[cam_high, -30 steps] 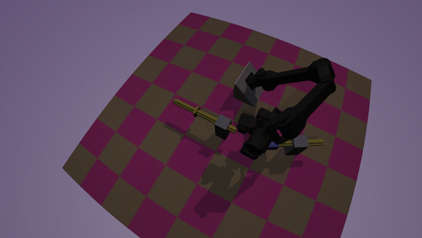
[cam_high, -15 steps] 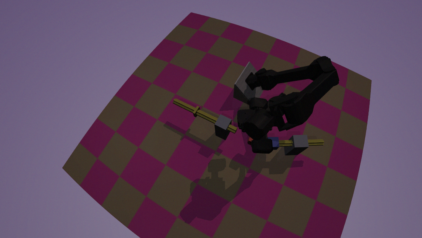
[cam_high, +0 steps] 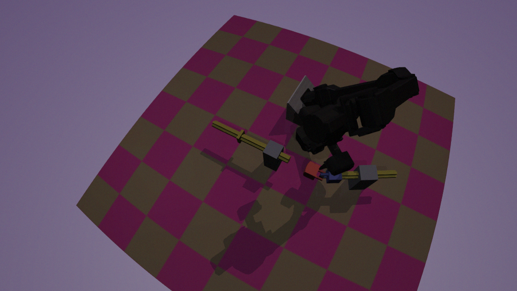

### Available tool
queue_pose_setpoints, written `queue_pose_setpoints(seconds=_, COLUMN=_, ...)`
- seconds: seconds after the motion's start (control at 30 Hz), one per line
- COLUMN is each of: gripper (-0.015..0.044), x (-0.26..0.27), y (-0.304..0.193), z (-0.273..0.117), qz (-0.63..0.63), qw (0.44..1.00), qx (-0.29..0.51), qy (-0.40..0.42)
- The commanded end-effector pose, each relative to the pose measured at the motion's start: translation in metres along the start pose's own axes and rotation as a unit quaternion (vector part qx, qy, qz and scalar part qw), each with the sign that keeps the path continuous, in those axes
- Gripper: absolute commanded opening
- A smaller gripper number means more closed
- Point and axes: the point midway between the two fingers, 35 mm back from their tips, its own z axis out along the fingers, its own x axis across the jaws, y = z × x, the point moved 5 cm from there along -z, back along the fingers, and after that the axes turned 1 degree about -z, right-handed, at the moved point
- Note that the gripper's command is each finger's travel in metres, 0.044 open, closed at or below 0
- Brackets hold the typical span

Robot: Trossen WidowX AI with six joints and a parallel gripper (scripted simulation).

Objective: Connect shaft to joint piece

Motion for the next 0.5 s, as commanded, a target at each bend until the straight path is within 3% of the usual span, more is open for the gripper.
queue_pose_setpoints(seconds=0.0, gripper=0.044, x=0.0, y=-0.001, z=-0.003, qz=-0.016, qw=1.0, qx=0.0, qy=0.005)
queue_pose_setpoints(seconds=0.2, gripper=0.044, x=-0.001, y=0.004, z=-0.001, qz=0.005, qw=1.0, qx=0.005, qy=0.0)
queue_pose_setpoints(seconds=0.47, gripper=0.044, x=-0.021, y=0.025, z=0.019, qz=0.133, qw=0.99, qx=0.049, qy=-0.006)
